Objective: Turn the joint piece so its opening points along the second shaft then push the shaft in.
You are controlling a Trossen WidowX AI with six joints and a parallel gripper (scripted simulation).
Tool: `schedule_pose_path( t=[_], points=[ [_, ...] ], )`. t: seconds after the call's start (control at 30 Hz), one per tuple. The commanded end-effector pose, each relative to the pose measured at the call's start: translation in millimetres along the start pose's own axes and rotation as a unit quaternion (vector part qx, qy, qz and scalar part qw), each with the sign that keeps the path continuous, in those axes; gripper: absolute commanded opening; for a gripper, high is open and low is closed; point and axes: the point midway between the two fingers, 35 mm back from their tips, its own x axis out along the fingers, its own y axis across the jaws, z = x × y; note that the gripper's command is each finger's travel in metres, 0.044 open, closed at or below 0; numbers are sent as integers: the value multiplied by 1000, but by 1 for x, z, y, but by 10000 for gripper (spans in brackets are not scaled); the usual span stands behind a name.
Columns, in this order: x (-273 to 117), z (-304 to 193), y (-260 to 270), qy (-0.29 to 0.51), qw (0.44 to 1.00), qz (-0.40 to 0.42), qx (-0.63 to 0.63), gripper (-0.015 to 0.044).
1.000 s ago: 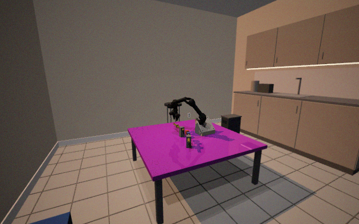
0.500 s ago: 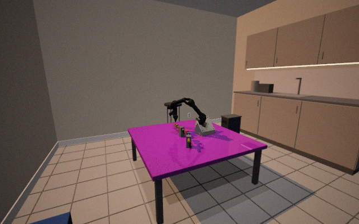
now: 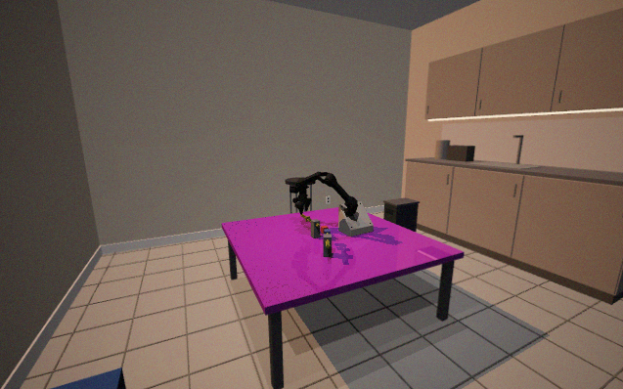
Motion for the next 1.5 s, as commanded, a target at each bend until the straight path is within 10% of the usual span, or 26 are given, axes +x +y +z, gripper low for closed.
schedule_pose_path(
  t=[0.0,0.6,1.47],
  points=[
    [9,0,-2,7,998,-5,59,440],
    [35,0,-1,11,937,-22,347,440],
    [64,-2,-2,12,937,-22,350,414]
  ],
)
